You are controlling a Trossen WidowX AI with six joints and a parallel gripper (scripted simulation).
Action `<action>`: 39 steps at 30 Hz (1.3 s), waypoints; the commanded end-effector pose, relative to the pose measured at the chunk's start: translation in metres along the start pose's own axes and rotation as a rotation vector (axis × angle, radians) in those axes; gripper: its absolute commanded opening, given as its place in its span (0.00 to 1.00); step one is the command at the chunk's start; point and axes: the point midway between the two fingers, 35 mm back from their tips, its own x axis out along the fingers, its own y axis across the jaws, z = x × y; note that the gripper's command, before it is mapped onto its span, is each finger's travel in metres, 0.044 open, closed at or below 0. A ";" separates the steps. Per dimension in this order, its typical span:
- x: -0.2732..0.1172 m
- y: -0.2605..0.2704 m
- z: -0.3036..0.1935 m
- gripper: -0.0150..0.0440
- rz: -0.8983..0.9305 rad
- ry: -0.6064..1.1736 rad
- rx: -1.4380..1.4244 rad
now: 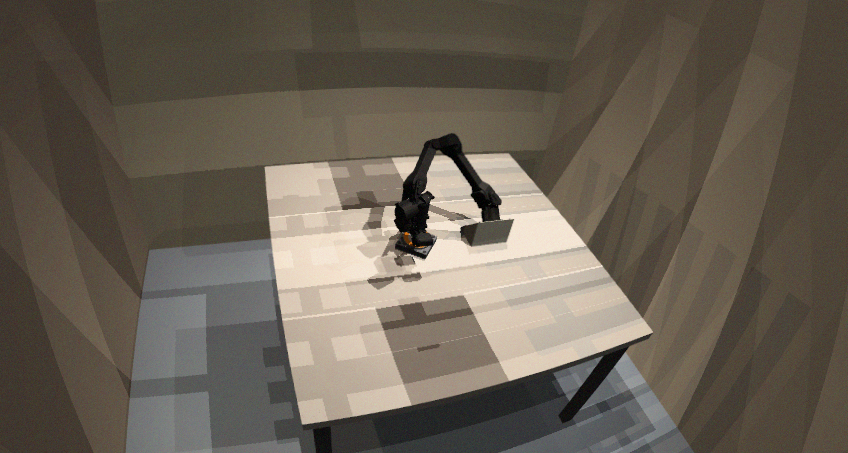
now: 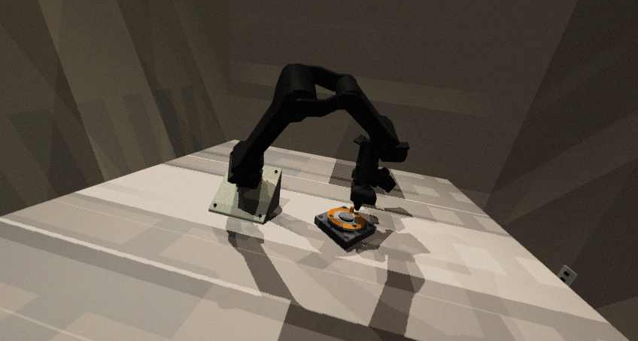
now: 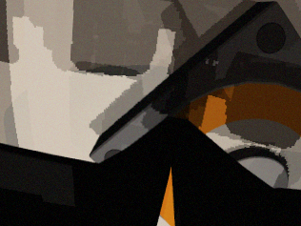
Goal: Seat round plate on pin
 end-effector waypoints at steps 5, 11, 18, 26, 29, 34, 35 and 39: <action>0.002 0.005 -0.011 0.25 0.000 0.004 0.000; 0.002 0.006 -0.015 0.25 0.000 0.004 -0.001; 0.002 0.007 -0.018 0.25 0.000 0.004 -0.001; 0.002 0.008 -0.022 0.25 0.000 0.005 -0.001; 0.002 0.008 -0.024 0.25 0.000 0.005 -0.001; 0.002 0.009 -0.026 0.25 0.000 0.005 -0.001; 0.002 0.009 -0.026 0.25 0.000 0.005 -0.001; 0.002 0.009 -0.029 0.25 0.000 0.005 -0.001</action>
